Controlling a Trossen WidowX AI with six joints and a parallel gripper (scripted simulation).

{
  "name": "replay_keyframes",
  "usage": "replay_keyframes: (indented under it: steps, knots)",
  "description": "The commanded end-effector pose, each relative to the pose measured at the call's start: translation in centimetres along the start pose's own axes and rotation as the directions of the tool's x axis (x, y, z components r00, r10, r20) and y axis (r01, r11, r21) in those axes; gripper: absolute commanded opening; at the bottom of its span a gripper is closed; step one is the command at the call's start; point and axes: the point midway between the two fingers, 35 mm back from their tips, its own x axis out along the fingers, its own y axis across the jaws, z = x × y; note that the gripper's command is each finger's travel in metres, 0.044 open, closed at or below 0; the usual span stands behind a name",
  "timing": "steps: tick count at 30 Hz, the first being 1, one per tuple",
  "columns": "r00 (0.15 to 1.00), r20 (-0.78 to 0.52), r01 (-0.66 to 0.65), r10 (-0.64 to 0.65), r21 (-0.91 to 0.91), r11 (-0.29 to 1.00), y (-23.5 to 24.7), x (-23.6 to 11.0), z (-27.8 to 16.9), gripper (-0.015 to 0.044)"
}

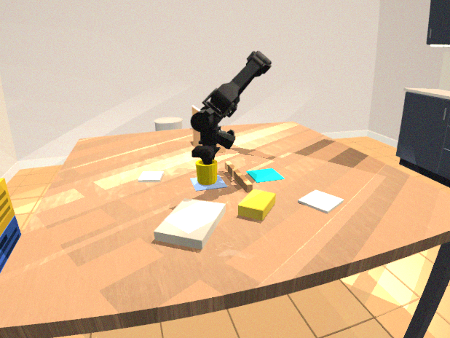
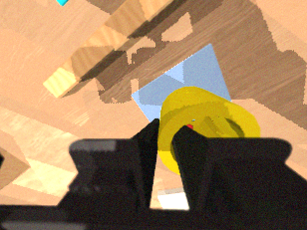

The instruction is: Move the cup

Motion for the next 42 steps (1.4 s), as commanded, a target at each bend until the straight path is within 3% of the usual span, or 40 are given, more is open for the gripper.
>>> replay_keyframes:
  steps: [1,13,42]
  knots:
    - [1.0,0.0,0.0,0.0,0.0,1.0,0.0,-0.4,0.0,0.0]
    - [1.0,0.002,-0.003,0.003,0.007,1.0,0.2,-5.2,-0.3,0.0]
    - [1.0,0.006,-0.003,0.003,0.013,1.0,1.0,-5.0,0.9,0.0]
